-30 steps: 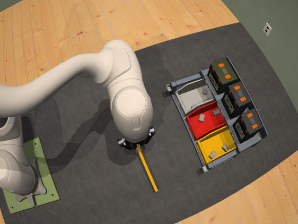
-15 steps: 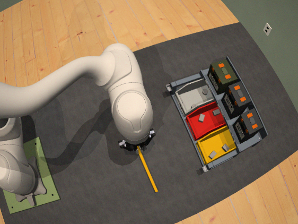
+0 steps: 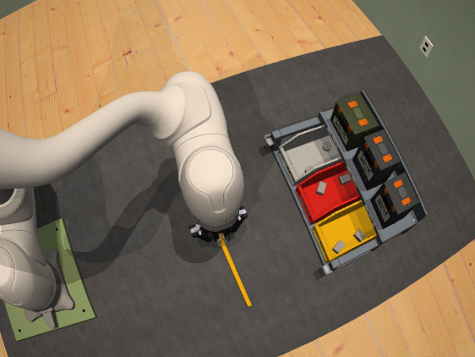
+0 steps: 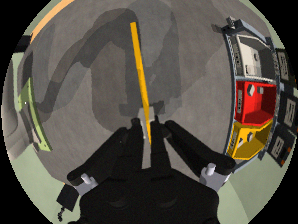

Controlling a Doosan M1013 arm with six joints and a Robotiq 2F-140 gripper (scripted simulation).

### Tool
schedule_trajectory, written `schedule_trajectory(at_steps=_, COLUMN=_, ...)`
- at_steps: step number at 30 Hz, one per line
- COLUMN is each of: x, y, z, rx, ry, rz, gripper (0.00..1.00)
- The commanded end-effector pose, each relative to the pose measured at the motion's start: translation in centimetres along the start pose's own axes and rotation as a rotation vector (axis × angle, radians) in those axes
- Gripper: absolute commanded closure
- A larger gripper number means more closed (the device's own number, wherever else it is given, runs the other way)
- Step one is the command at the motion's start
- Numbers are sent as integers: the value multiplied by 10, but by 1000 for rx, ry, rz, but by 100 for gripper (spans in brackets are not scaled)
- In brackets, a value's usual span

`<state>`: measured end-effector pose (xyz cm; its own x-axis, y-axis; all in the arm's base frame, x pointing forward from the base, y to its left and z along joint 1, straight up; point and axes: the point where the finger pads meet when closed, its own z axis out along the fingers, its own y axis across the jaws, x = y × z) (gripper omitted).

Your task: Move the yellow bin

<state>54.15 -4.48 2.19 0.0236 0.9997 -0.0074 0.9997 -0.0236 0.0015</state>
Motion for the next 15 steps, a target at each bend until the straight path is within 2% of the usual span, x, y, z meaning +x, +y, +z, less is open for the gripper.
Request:
schedule_trajectory(at_steps=1, x=0, y=0, z=0, rx=0, ry=0, rz=0, gripper=100)
schedule_trajectory(at_steps=8, x=0, y=0, z=0, rx=0, ry=0, rz=0, gripper=100)
schedule_trajectory(at_steps=9, x=0, y=0, z=0, rx=0, ry=0, rz=0, gripper=43)
schedule_trajectory(at_steps=15, x=0, y=0, z=0, rx=0, ry=0, rz=0, gripper=43)
